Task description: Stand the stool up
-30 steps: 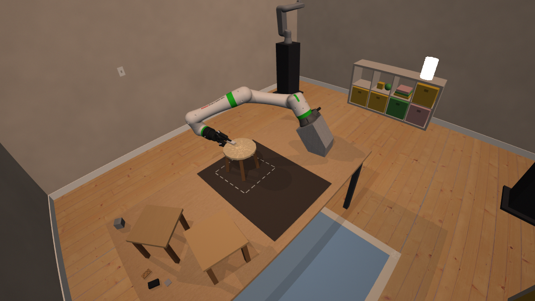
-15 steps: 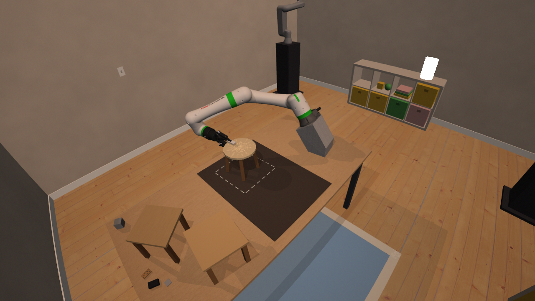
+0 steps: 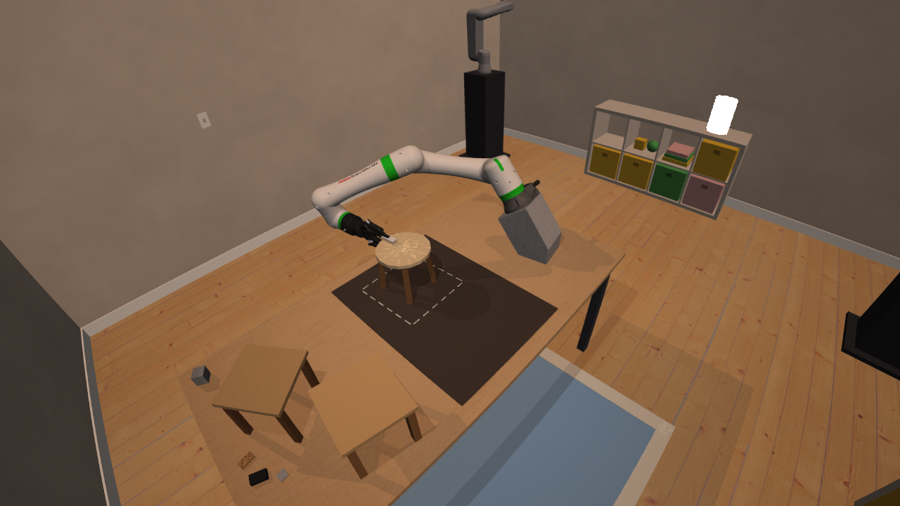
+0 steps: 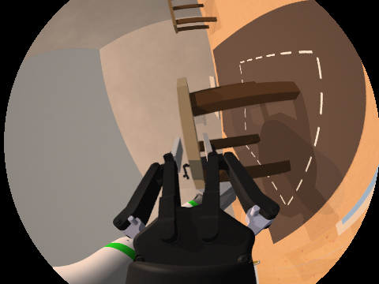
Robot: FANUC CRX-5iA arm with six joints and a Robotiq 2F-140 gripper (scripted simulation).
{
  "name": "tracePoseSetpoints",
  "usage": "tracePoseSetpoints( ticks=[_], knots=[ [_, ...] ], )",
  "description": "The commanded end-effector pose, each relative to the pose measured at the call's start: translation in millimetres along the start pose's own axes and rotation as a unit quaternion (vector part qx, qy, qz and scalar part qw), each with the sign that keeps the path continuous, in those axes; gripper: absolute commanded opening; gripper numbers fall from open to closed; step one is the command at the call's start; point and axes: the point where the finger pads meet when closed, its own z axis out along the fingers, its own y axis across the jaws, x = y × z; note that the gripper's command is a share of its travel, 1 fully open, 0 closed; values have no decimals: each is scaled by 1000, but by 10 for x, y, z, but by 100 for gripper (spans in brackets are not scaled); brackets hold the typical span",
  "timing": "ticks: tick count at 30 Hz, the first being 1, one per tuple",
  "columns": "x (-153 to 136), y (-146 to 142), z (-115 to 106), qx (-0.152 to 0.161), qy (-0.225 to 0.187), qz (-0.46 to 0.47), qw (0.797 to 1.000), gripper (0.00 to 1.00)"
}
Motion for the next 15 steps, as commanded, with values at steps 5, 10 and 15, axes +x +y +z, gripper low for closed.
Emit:
tracePoseSetpoints(
  ticks=[5, 10, 15],
  knots=[
    [3, -11, -123, -1, 0, -1, 1000, 33],
    [3, -11, -343, -1, 0, -1, 1000, 33],
    [3, -11, -478, -1, 0, -1, 1000, 33]
  ],
)
